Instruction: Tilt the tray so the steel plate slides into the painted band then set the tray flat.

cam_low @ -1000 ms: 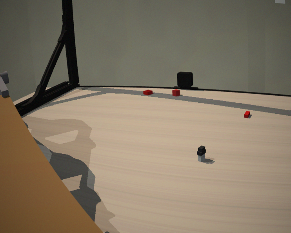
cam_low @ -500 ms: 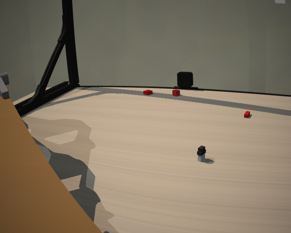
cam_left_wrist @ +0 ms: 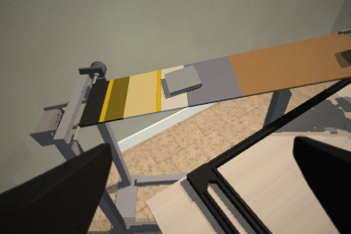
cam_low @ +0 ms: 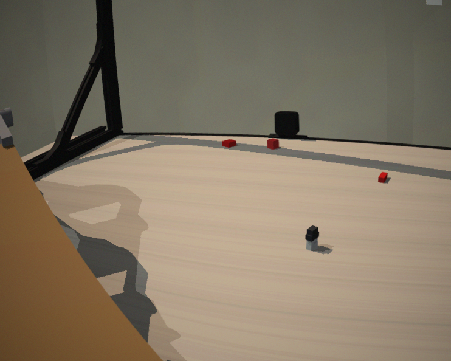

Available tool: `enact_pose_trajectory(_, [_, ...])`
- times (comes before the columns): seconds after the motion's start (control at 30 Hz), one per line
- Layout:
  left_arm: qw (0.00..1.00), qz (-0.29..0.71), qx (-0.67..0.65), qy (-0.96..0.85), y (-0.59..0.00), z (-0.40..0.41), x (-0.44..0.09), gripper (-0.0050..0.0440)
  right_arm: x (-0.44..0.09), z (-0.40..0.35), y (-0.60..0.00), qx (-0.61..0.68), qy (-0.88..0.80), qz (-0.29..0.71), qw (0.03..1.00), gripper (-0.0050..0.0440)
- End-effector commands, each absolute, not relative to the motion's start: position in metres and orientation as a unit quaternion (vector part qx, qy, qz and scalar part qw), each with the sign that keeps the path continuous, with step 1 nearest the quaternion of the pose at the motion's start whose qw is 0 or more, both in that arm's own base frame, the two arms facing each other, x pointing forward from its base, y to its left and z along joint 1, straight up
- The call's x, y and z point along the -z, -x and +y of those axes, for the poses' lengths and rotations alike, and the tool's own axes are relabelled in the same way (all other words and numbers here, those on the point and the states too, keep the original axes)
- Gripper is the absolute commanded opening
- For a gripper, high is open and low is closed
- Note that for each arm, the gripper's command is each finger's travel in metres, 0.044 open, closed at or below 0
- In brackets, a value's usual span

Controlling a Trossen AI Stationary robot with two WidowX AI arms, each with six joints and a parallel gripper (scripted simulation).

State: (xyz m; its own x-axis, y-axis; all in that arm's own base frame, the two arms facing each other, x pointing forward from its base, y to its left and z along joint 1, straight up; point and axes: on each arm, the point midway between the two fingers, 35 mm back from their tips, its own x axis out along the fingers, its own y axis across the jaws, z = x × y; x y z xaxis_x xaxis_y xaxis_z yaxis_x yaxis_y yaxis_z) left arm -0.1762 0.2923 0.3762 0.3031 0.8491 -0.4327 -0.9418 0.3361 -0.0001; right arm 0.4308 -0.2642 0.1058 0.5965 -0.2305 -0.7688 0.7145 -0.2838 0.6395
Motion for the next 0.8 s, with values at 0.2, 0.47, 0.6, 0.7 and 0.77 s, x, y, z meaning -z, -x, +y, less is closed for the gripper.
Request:
enact_pose_trajectory(0.2, [0.797, 0.181, -0.562, 0.128, 0.176, 0.292, -0.376, 0.044, -0.026, -0.262, -0.425, 0.418, -0.684, 0.179, 0.57, 0.0])
enact_pose_trajectory(0.47, [0.797, 0.181, -0.562, 0.128, 0.176, 0.292, -0.376, 0.044, -0.035, -0.263, -0.425, 0.43, -0.68, 0.194, 0.561, 0.0])
enact_pose_trajectory(0.6, [0.797, 0.181, -0.562, 0.128, 0.176, 0.292, -0.376, 0.044, -0.045, -0.263, -0.426, 0.428, -0.681, 0.191, 0.563, 0.0])
enact_pose_trajectory(0.7, [0.797, 0.181, -0.562, 0.128, 0.176, 0.292, -0.376, 0.044, -0.053, -0.263, -0.427, 0.427, -0.681, 0.191, 0.563, 0.0])
enact_pose_trajectory(0.77, [0.797, 0.181, -0.562, 0.128, 0.176, 0.292, -0.376, 0.044, -0.058, -0.263, -0.427, 0.427, -0.681, 0.19, 0.564, 0.0])
